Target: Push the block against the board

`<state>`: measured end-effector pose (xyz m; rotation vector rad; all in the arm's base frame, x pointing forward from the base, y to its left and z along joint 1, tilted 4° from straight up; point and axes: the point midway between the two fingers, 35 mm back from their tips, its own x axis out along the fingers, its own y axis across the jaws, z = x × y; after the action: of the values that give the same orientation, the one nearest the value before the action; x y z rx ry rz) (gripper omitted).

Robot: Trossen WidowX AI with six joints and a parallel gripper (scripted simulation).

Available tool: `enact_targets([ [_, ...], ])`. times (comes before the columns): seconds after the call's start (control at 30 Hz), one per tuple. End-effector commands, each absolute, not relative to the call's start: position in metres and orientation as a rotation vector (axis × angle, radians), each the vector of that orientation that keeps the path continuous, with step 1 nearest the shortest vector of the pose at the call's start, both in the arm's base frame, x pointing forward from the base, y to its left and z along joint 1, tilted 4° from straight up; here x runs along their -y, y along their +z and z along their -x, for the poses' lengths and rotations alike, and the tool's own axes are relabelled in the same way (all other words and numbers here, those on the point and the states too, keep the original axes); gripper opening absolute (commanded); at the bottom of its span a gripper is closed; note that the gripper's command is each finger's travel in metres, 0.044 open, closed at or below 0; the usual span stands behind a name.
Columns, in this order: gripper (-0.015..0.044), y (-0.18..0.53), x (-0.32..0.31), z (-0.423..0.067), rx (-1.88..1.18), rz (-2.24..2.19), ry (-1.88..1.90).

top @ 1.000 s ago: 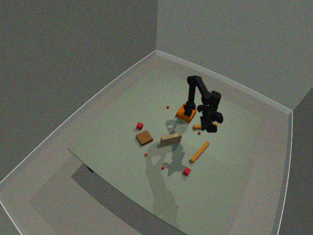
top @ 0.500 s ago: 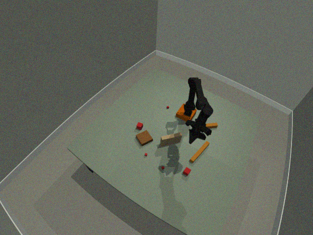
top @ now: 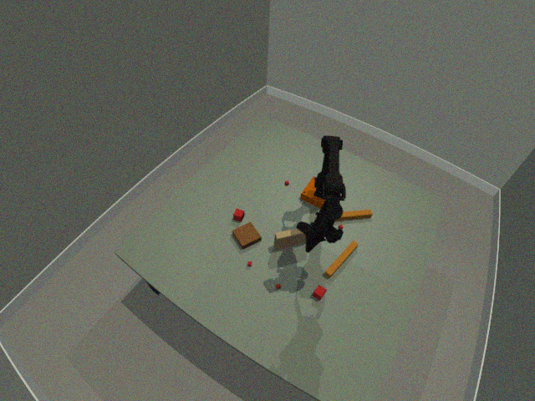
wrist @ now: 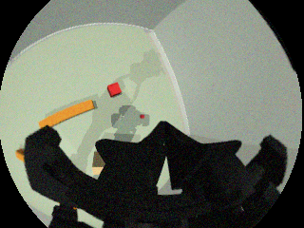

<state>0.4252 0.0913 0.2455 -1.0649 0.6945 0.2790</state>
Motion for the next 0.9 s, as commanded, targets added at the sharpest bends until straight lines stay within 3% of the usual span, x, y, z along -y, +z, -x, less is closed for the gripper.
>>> enact_targets([
  [0.0, 0.0, 0.227, -0.08, -0.421, -0.788, 1.03, 0.32],
  [0.87, 0.0, 0.143, -0.011, -0.343, -1.422, 0.627, 0.522],
])
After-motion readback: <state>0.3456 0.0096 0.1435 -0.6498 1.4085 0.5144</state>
